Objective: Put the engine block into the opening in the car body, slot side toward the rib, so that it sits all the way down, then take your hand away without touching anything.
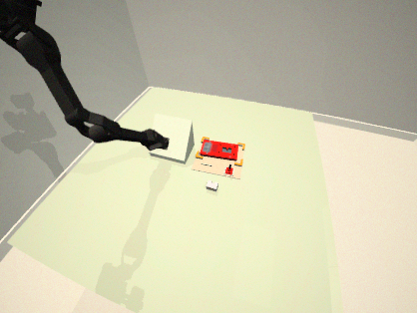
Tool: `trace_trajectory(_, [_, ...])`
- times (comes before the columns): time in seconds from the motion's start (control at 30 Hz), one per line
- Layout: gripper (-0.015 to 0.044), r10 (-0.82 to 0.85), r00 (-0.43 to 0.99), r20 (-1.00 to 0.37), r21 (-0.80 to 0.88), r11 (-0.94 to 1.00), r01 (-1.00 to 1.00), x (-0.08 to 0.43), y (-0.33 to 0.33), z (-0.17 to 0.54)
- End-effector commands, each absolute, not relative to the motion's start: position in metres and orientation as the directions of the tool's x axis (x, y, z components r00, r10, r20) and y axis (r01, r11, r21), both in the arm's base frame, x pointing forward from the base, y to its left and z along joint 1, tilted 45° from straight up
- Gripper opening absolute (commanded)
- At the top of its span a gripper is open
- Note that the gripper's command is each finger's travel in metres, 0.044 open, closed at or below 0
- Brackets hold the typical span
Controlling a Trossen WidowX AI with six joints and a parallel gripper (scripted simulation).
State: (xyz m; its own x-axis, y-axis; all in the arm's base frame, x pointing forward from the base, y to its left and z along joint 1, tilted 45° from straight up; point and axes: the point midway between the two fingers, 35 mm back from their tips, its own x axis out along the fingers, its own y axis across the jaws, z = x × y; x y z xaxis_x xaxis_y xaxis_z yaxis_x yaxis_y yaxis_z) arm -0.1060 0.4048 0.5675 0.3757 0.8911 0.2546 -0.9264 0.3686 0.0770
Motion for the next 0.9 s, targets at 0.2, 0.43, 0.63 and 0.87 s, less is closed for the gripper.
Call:
trace_trajectory(0.2, [0.0440,0.881,0.419,0.219,0.016,0.426,-0.905,-0.079,0.419,0.552])
trace_trajectory(0.43, [0.0440,0.864,0.471,0.179,-0.099,0.493,-0.865,-0.044,0.425,0.536])
trace_trajectory(0.63, [0.0440,0.836,0.535,0.122,-0.238,0.548,-0.802,-0.009,0.433,0.514])
trace_trajectory(0.87, [0.0440,0.773,0.634,0.030,-0.405,0.589,-0.699,0.045,0.442,0.479])
